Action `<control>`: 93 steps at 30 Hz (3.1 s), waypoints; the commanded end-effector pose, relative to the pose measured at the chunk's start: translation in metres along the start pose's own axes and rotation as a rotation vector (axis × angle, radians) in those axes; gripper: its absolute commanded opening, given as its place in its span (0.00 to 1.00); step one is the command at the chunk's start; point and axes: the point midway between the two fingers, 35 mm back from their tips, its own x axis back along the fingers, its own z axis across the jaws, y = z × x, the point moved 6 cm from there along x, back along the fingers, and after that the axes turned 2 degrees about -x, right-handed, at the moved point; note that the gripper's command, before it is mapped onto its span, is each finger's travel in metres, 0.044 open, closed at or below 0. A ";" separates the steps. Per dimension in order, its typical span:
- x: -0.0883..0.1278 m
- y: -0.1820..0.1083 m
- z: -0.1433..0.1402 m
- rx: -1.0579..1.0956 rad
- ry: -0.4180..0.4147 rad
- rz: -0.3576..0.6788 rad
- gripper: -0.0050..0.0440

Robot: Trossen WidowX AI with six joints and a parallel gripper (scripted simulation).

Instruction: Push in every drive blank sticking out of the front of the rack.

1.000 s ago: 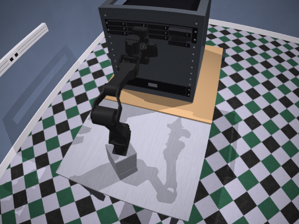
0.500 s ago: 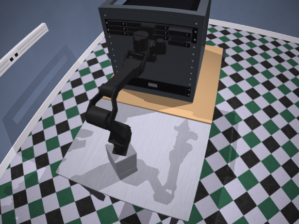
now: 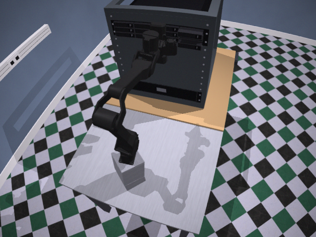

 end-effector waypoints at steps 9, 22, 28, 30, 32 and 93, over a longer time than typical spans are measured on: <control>-0.001 0.001 0.012 -0.002 0.031 0.002 0.00; -0.001 0.001 0.012 -0.002 0.031 0.002 0.00; -0.001 0.001 0.012 -0.002 0.031 0.002 0.00; -0.001 0.001 0.012 -0.002 0.031 0.002 0.00; -0.001 0.001 0.012 -0.002 0.031 0.002 0.00; -0.021 -0.001 0.014 -0.002 0.031 0.002 0.00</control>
